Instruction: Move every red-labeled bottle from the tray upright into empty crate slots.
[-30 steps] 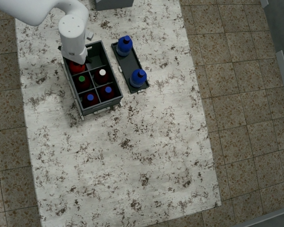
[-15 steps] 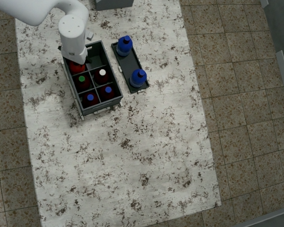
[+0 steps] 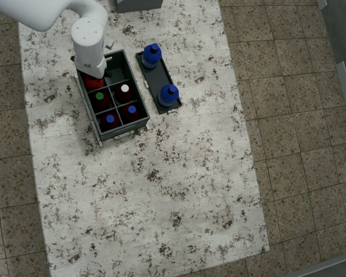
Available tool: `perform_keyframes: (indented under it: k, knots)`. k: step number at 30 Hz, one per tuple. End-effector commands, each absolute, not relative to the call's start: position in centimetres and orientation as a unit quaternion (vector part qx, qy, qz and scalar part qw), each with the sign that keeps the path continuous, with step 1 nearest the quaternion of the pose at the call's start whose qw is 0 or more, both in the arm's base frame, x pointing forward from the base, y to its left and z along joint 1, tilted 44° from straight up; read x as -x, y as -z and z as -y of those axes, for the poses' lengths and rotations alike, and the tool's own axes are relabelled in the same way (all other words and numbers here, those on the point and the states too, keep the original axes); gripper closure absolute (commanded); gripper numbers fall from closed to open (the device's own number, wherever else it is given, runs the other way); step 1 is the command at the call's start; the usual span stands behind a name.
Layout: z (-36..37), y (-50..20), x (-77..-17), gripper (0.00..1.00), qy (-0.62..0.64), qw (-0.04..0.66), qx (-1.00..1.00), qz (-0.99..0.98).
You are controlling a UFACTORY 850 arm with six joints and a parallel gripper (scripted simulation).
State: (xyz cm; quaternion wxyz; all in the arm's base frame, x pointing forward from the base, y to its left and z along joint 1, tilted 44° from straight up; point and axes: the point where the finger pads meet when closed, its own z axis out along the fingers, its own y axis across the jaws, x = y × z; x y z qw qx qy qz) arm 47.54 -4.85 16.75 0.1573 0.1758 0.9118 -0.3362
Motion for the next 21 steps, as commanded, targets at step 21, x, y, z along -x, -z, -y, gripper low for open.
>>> perform_keyframes:
  k: [21]
  knots:
    - [2.9,-18.9,-47.1,0.34,0.336,0.158,-0.176,-0.912]
